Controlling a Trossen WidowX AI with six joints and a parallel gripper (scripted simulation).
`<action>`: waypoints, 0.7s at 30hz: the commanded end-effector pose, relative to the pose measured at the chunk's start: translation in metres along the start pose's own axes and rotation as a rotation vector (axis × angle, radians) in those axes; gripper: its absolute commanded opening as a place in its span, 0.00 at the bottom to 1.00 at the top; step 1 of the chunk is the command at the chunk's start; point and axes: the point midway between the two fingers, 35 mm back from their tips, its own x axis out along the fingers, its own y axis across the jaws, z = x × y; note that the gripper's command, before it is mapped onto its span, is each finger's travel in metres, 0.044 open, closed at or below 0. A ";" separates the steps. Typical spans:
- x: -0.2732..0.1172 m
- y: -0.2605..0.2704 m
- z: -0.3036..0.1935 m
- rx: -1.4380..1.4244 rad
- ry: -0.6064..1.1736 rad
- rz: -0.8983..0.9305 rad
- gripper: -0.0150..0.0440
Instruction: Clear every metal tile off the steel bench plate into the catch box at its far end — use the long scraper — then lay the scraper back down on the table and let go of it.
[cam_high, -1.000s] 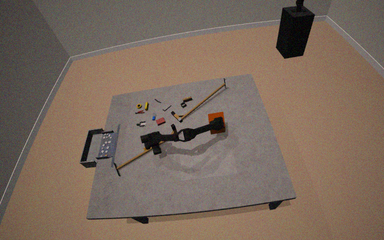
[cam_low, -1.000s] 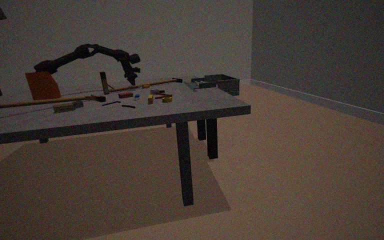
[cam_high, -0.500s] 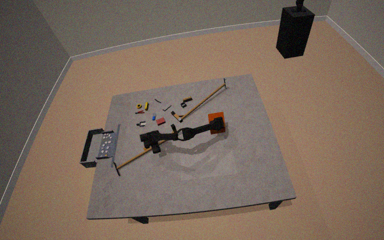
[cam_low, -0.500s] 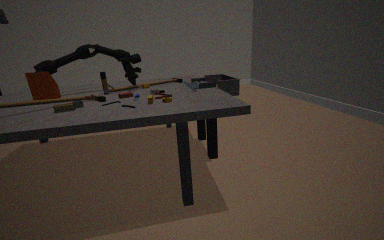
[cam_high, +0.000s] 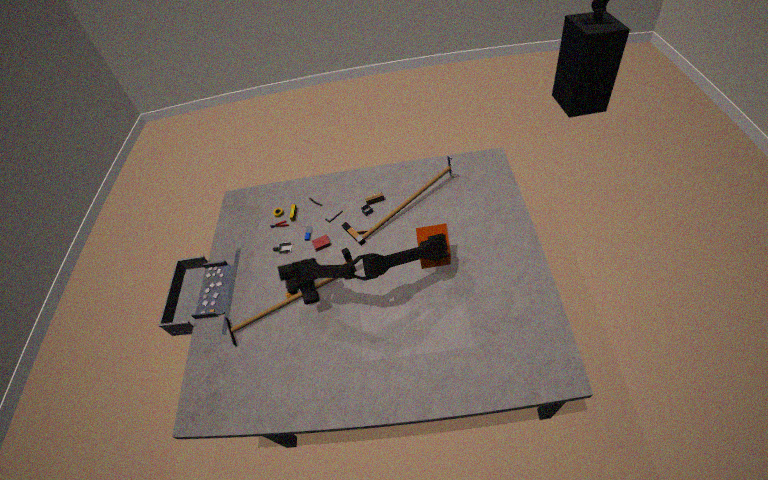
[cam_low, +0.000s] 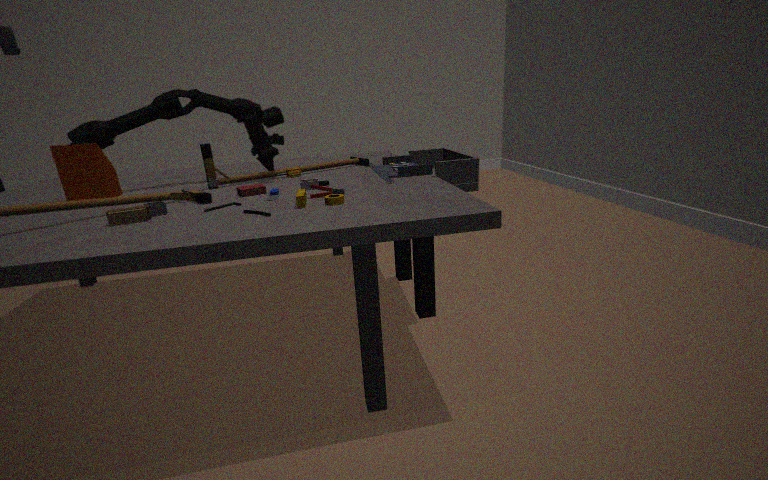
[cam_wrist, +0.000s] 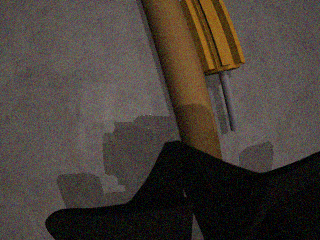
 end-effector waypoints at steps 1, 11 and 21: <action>0.004 -0.009 -0.003 0.007 0.008 -0.006 0.25; 0.005 -0.019 -0.002 0.007 0.006 -0.006 0.25; 0.005 -0.029 -0.001 0.007 0.003 -0.007 0.25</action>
